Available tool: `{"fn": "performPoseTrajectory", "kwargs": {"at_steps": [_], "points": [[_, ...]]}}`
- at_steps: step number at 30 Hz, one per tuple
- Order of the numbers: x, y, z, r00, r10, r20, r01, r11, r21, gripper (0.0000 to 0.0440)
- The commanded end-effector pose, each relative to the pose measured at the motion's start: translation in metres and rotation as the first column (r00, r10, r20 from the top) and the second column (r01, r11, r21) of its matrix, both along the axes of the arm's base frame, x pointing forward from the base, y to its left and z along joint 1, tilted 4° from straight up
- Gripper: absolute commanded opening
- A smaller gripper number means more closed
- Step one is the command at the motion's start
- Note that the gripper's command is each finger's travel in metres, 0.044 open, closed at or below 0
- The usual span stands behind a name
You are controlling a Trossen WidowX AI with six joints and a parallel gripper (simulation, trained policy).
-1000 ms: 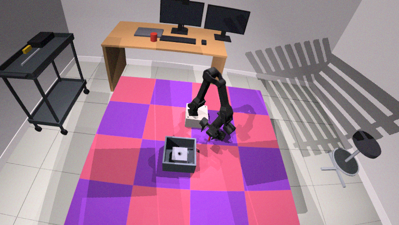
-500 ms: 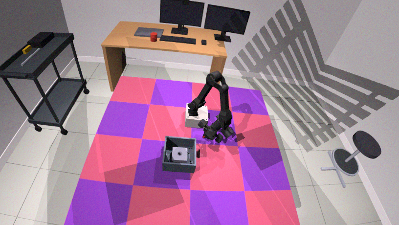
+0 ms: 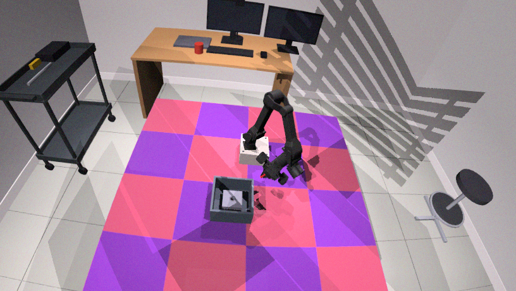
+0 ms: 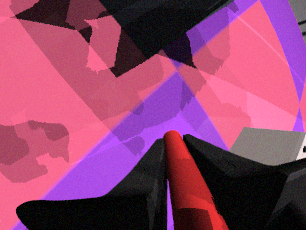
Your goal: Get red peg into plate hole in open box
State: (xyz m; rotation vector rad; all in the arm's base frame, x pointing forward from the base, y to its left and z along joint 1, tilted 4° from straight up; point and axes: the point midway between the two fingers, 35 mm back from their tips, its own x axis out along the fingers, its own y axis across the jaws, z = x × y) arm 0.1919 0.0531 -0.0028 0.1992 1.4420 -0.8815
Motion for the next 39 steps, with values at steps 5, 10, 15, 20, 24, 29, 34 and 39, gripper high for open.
{"fn": "performPoseTrajectory", "kwargs": {"at_steps": [5, 10, 15, 20, 24, 29, 34, 39], "points": [[0.019, -0.013, 0.034, 0.999, -0.011, 0.049, 0.012, 0.999, -0.034, 0.0000], [0.034, -0.023, 0.055, 0.995, -0.044, 0.088, 0.048, 0.998, -0.049, 0.0000], [0.046, -0.039, 0.071, 0.988, -0.094, 0.124, 0.103, 0.993, -0.061, 0.0000], [0.057, -0.058, 0.080, 0.976, -0.149, 0.158, 0.161, 0.985, -0.064, 0.0000], [0.066, -0.074, 0.084, 0.966, -0.189, 0.178, 0.202, 0.977, -0.061, 0.0000], [0.074, -0.096, 0.083, 0.954, -0.231, 0.192, 0.245, 0.968, -0.054, 0.0000], [0.083, -0.117, 0.079, 0.945, -0.260, 0.197, 0.273, 0.961, -0.040, 0.0000], [0.092, -0.137, 0.071, 0.941, -0.273, 0.202, 0.281, 0.959, -0.015, 0.0000]]}}
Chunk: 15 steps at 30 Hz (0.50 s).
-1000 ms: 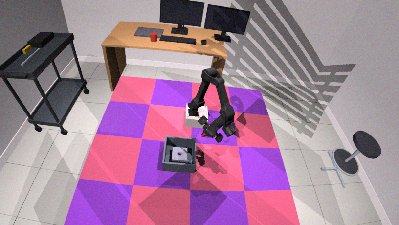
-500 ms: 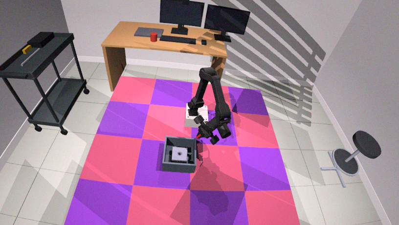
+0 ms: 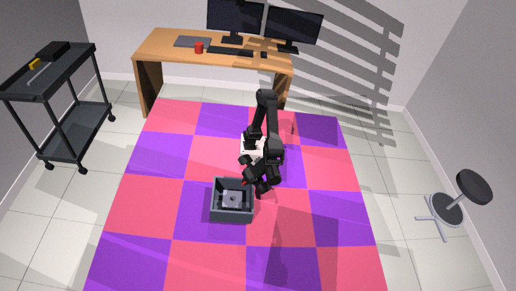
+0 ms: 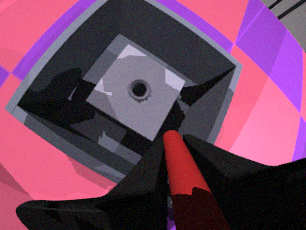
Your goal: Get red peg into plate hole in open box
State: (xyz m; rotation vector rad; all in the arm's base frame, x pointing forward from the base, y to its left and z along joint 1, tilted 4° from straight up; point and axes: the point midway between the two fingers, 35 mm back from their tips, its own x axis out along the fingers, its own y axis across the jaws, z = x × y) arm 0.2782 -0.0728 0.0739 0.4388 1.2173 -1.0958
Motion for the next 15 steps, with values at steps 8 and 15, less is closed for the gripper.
{"fn": "performPoseTrajectory", "kwargs": {"at_steps": [8, 15], "points": [[0.021, -0.038, -0.020, 1.000, 0.014, 0.018, -0.015, 0.998, 0.061, 0.0000], [0.031, -0.051, -0.041, 0.998, 0.063, 0.026, -0.065, 0.992, 0.110, 0.0002]]}}
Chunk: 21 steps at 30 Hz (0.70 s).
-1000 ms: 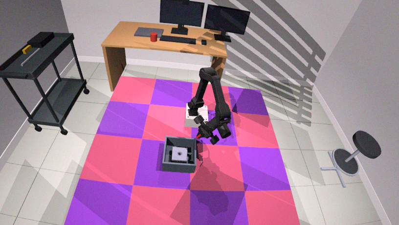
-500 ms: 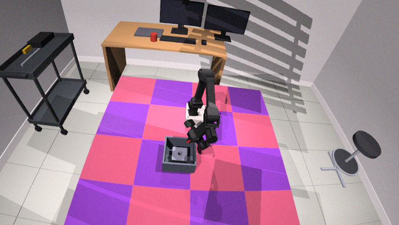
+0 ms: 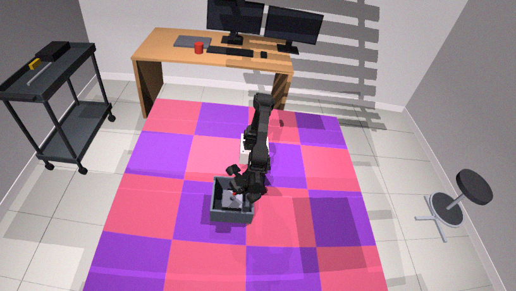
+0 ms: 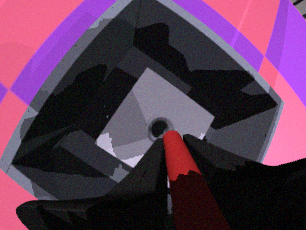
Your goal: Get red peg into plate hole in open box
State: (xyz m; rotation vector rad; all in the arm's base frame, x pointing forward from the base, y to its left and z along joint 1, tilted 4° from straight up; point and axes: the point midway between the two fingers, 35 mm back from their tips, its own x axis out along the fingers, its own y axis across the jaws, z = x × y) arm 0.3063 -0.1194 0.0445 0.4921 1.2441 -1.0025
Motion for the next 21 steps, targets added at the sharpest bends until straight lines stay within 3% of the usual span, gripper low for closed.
{"fn": "performPoseTrajectory", "kwargs": {"at_steps": [1, 8, 21], "points": [[0.003, -0.005, -0.015, 0.999, 0.034, -0.011, -0.033, 0.999, 0.035, 0.0011], [0.004, -0.009, -0.037, 0.996, 0.077, -0.038, -0.073, 0.992, 0.098, 0.0161], [0.027, -0.018, -0.020, 0.984, 0.175, -0.037, -0.168, 0.975, 0.147, 0.0180]]}}
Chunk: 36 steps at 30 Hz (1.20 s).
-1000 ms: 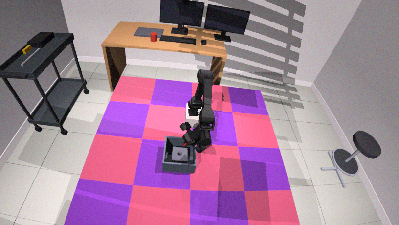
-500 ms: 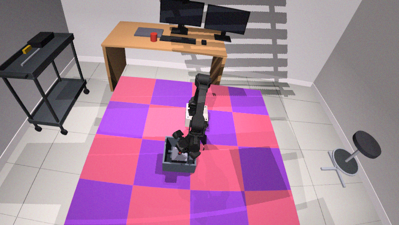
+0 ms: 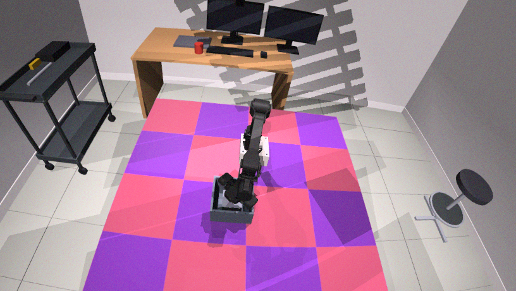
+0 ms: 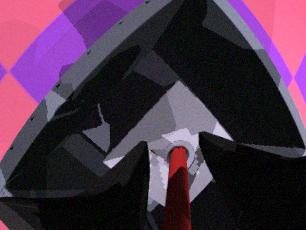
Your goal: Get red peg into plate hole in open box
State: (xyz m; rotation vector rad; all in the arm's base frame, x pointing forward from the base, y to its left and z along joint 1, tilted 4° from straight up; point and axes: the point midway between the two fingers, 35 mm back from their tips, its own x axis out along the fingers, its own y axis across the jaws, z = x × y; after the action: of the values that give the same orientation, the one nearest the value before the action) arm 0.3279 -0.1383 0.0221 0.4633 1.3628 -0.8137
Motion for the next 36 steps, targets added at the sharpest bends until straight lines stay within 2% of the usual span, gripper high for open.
{"fn": "performPoseTrajectory", "kwargs": {"at_steps": [1, 36], "points": [[0.007, 0.001, 0.004, 1.000, 0.023, -0.014, -0.022, 0.999, 0.030, 0.0182], [0.034, 0.016, 0.032, 0.989, 0.032, -0.142, -0.018, 0.995, 0.099, 0.0177]]}}
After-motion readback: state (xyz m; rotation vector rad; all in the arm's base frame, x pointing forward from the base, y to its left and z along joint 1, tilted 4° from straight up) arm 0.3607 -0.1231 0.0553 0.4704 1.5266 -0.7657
